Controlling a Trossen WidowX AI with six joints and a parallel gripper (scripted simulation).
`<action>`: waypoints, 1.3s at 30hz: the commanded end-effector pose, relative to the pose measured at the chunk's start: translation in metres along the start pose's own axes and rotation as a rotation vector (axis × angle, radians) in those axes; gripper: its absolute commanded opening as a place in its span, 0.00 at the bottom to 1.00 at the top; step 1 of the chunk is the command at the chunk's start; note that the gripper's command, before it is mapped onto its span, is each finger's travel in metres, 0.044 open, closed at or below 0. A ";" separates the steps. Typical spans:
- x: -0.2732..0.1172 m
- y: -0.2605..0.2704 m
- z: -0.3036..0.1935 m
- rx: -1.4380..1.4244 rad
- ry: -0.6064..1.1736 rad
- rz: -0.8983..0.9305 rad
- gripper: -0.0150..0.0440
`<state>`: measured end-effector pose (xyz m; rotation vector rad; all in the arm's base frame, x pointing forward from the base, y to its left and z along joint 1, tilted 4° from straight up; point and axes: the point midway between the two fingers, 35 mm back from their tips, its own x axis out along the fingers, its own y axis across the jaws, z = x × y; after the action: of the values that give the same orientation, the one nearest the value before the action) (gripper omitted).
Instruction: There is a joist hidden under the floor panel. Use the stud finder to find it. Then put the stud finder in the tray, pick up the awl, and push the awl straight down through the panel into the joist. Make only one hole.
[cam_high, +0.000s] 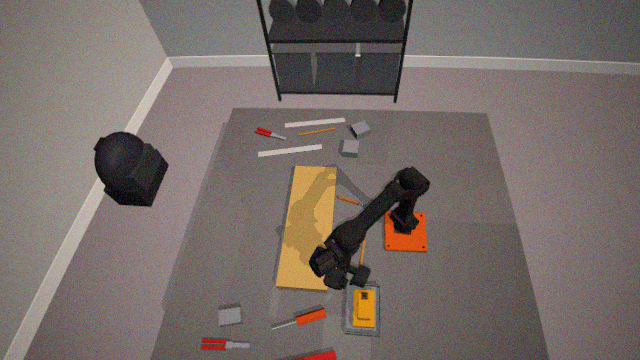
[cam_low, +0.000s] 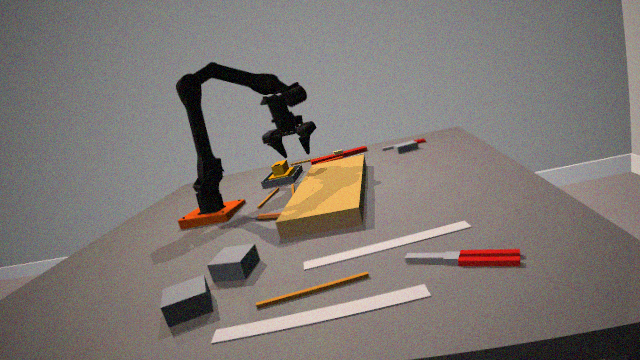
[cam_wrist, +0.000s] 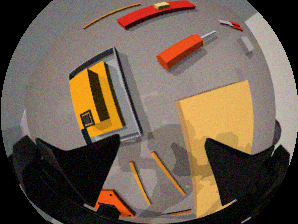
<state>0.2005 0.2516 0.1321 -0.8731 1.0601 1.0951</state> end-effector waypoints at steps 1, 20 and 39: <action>0.003 -0.053 -0.046 0.244 0.064 -0.041 1.00; -0.021 -0.134 -0.295 1.339 0.224 -0.097 1.00; -0.023 -0.128 -0.328 1.482 0.233 -0.093 1.00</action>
<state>0.2474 -0.0914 0.0714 0.1741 1.5922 -0.0607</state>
